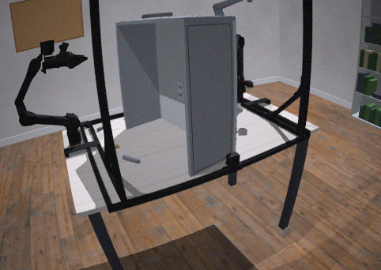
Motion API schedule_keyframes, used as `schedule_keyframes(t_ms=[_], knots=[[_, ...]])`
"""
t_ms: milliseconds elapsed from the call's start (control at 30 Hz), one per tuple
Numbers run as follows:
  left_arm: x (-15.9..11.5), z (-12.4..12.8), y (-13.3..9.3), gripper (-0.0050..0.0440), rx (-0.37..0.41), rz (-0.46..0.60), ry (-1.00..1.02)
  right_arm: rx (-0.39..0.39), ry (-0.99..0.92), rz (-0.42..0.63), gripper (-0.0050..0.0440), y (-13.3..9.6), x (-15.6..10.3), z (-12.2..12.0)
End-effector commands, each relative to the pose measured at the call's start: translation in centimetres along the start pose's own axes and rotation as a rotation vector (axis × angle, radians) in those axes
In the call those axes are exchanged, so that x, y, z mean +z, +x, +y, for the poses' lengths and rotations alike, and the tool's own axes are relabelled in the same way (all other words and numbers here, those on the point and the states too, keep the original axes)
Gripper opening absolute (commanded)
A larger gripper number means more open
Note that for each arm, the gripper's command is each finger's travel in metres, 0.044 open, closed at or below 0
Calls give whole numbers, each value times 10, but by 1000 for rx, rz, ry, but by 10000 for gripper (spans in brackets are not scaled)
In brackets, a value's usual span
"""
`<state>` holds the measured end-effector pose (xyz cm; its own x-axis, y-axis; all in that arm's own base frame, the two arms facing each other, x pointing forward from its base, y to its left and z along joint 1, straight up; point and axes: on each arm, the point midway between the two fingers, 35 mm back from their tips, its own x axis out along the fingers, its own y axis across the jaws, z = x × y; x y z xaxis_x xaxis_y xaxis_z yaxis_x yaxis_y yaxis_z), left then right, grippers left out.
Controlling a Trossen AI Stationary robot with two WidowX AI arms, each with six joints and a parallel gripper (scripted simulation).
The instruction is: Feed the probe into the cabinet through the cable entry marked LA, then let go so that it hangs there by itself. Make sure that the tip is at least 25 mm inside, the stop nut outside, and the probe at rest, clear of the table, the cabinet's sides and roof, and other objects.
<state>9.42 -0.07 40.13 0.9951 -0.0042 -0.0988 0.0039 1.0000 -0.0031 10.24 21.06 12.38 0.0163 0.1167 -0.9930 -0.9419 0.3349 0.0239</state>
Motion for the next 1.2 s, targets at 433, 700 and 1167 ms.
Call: schedule_keyframes(t_ms=[433,700,1167], knots=[[0,1,0,440,4,1,3,19,387,-4,0,16,3,-36],[0,1,0,440,4,1,3,28,561,-5,0,23,1,-53],[0,1,0,440,4,1,3,43,859,-8,0,34,-6,-82]])
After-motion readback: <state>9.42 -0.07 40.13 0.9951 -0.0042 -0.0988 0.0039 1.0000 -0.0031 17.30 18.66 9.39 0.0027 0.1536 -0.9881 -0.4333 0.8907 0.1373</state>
